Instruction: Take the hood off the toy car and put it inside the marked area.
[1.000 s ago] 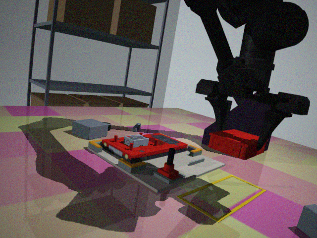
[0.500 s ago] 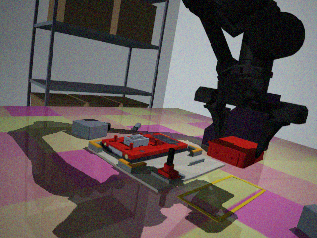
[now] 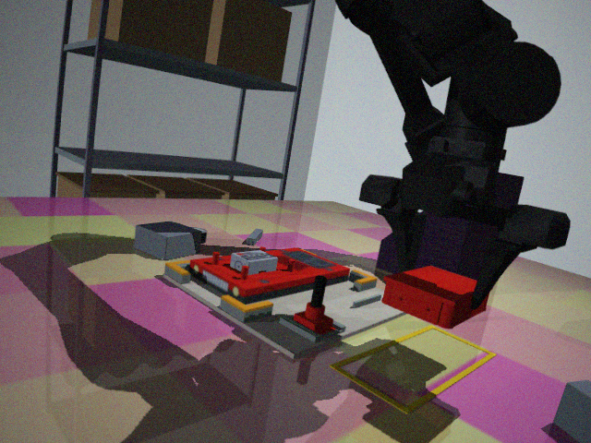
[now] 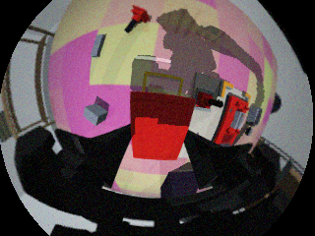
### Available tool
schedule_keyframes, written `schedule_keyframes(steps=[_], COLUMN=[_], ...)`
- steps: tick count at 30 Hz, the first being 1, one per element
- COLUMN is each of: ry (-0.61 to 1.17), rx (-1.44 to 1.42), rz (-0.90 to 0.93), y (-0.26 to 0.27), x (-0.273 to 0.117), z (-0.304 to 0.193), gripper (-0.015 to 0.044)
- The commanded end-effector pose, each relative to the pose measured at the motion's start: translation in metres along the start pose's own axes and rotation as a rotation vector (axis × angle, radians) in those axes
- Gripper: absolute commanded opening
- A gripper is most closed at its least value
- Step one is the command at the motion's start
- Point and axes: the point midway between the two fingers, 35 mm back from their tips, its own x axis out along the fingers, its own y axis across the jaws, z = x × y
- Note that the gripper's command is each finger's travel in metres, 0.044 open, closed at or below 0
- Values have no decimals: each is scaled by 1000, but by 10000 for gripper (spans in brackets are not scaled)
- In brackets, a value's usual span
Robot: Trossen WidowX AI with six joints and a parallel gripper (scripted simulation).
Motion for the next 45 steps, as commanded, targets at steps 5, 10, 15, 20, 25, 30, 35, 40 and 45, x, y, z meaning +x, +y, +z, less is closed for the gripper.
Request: schedule_keyframes(steps=[5,10,15,20,25,30,35,40,45], ry=[4,4,4,4,4,4,4,4,4], rx=[-10,-10,-10,-10,-10,-10,-10,-10,-10], rz=[-8,-8,-9,-9,-10,-11,-11,-12,-12], y=[0,0,-1,-1,-1,-2,-2,-2,-2], x=[10,15,19,24,29,33,38,41,41], z=[-2,-3,-3,-3,-4,-4,-5,-5,-5], gripper=[0,0,0,0,0,0,0,0,0])
